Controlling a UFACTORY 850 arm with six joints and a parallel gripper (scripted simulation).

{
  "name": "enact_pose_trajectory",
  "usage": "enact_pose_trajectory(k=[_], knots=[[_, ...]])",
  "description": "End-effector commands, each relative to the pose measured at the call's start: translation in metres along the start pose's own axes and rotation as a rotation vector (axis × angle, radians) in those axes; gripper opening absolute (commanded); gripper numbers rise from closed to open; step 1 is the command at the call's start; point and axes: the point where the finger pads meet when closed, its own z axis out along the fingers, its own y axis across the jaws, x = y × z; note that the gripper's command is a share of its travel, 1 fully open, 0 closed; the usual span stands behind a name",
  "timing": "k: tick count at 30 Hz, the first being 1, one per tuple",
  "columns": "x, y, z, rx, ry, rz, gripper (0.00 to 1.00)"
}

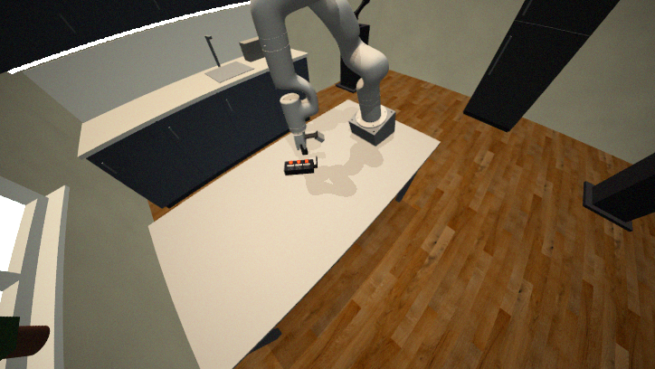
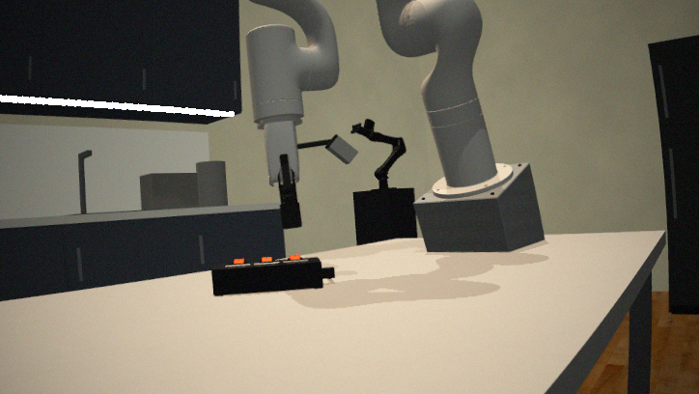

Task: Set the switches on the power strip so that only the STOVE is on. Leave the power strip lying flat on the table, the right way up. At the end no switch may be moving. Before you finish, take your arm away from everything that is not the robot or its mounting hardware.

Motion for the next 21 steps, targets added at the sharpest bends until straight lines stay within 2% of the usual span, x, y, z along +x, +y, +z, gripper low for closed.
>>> enact_pose_trajectory(k=[1,21], knots=[[0.000,0.000,0.003,-0.024,-0.057,-0.002,0.00],[-0.001,0.001,0.028,-0.024,-0.057,-0.002,0.00]])
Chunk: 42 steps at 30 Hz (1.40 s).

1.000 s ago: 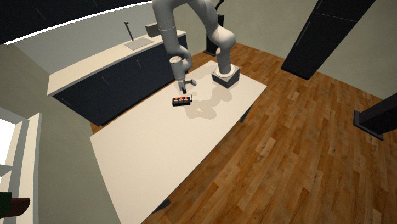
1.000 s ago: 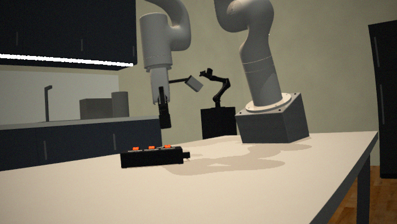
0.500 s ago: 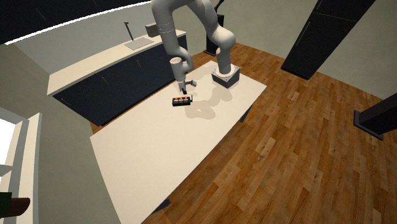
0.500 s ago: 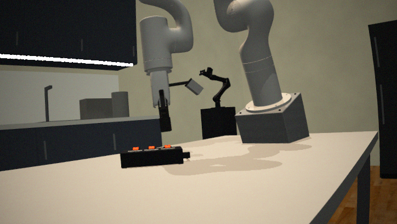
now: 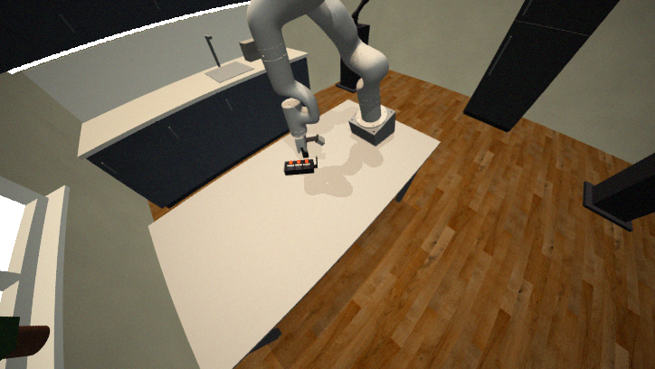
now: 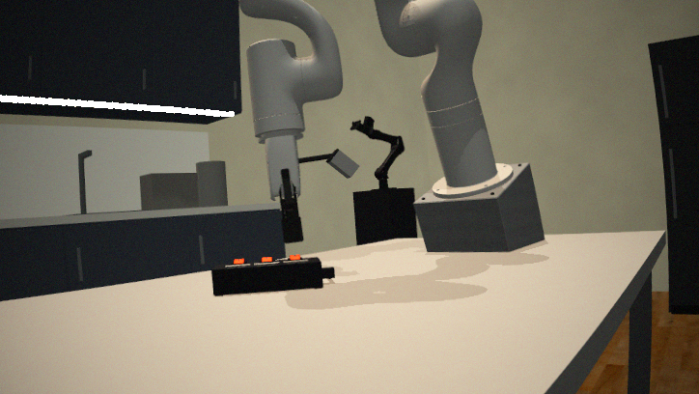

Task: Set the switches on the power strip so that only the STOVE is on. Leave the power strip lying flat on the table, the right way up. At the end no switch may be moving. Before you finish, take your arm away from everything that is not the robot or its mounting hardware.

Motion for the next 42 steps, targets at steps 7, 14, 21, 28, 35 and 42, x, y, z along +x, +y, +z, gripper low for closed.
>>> enact_pose_trajectory(k=[7,14,21,28,35,42], knots=[[0.000,0.000,0.011,-0.004,-0.059,-0.003,0.00],[-0.001,0.000,0.016,-0.004,-0.059,-0.003,0.00],[-0.001,0.000,0.017,-0.004,-0.059,-0.003,0.00],[-0.001,0.000,0.017,-0.004,-0.059,-0.003,0.00],[-0.001,0.000,0.017,-0.004,-0.059,-0.003,0.00],[-0.001,0.000,0.017,-0.004,-0.059,-0.003,0.00]])
